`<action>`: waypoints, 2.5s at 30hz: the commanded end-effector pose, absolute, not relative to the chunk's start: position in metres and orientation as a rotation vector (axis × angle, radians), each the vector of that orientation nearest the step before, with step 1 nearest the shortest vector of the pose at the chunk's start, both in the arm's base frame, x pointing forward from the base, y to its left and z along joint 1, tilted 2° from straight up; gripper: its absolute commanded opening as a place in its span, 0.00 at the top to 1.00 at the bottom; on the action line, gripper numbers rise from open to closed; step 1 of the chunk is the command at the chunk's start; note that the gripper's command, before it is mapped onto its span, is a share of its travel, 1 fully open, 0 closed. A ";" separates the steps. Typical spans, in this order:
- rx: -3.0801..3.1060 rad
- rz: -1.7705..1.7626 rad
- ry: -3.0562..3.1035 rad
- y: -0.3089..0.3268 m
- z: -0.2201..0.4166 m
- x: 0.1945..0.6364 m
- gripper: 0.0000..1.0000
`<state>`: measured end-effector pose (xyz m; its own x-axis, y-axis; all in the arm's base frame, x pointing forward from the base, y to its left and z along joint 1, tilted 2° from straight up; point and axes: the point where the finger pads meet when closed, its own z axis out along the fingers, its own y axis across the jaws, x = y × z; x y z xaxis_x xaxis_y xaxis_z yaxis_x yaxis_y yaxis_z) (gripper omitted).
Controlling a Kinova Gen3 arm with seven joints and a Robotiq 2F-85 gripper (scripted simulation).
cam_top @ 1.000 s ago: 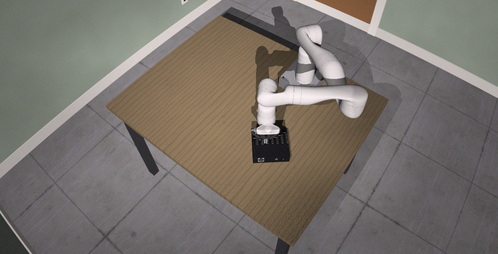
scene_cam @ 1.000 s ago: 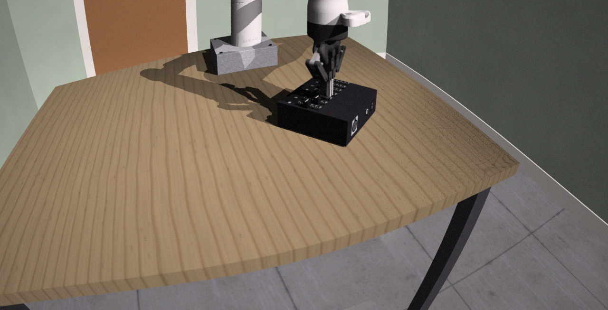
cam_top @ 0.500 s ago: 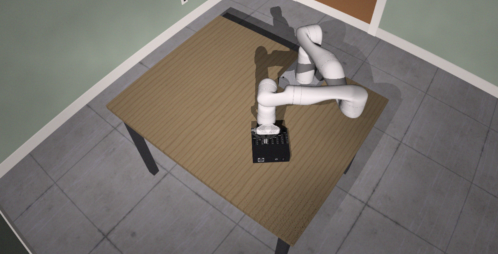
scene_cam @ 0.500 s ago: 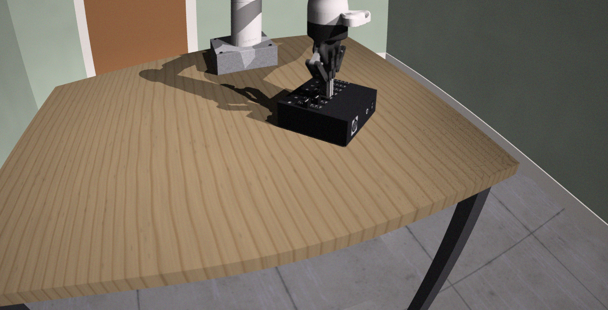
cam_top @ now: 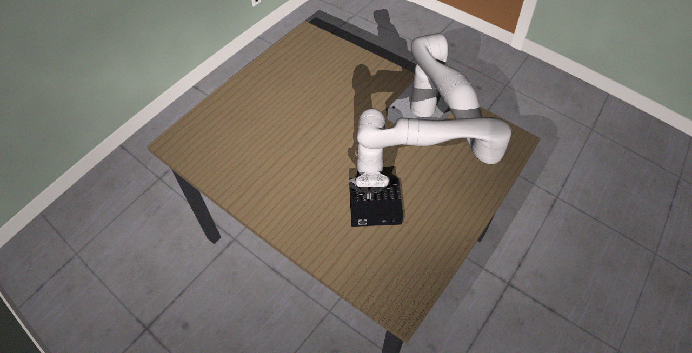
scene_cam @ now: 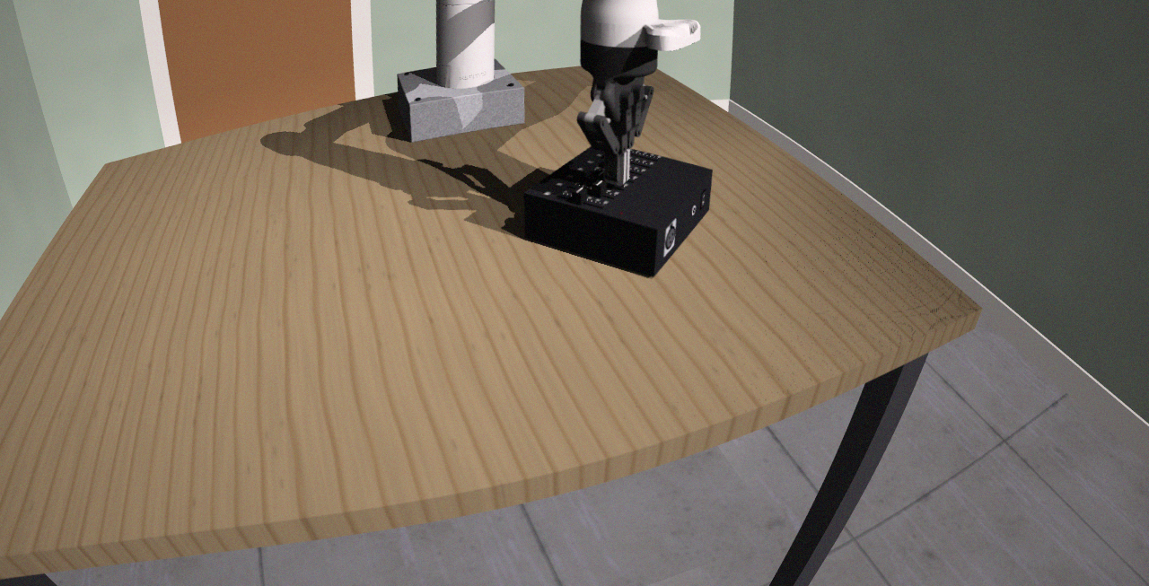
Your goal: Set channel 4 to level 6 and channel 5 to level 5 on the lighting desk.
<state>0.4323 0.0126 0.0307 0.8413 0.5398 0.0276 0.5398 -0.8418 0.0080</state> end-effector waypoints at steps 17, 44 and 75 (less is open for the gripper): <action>-3.022 -0.047 -0.883 0.011 0.032 0.435 1.00; -3.022 -0.047 -0.883 0.011 0.069 0.435 1.00; -3.022 -0.047 -0.883 0.011 0.100 0.434 0.00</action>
<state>0.4318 0.0079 0.0867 0.8414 0.5401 0.0164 0.5399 -0.8416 0.0178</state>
